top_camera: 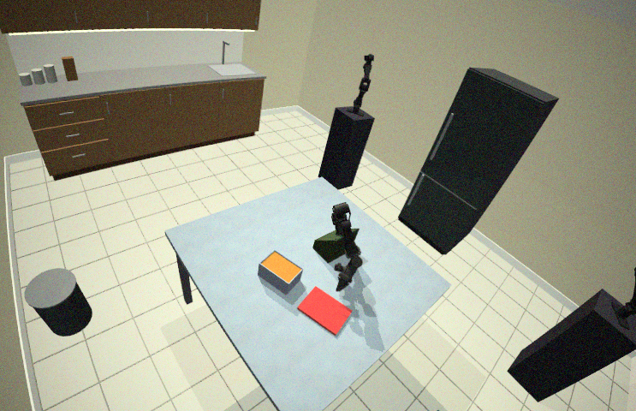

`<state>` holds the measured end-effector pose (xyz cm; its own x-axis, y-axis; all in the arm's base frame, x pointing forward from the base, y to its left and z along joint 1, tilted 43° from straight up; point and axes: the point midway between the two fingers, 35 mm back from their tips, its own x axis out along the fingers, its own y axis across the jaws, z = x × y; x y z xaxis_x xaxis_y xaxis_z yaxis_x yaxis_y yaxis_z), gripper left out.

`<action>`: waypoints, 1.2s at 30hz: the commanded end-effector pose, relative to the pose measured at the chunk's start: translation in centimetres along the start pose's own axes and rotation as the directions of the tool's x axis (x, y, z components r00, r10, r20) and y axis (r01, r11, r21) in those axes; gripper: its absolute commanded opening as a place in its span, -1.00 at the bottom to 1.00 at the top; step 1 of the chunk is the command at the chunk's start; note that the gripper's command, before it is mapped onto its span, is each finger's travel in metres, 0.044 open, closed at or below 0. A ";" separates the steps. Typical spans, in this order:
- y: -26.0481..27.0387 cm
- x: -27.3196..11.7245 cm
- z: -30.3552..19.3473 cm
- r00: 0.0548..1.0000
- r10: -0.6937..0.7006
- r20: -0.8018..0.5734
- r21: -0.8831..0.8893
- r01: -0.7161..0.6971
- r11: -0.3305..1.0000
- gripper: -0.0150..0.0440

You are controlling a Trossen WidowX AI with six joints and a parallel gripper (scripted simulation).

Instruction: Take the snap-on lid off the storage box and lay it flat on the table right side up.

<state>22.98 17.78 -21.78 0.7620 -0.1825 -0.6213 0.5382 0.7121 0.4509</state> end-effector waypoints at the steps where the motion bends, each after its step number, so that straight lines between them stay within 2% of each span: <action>1: -0.3 -0.6 0.1 1.000 0.004 0.004 0.006 -0.004 1.000 1.00; 18: -2.5 -3.2 0.0 1.000 0.002 0.001 0.006 -0.002 1.000 1.00; 36: -0.7 -5.9 -0.2 1.000 0.001 0.000 0.007 -0.001 1.000 1.00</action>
<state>18.16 17.99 -19.19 0.7576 -0.1856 -0.6258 0.5417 0.7136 0.4442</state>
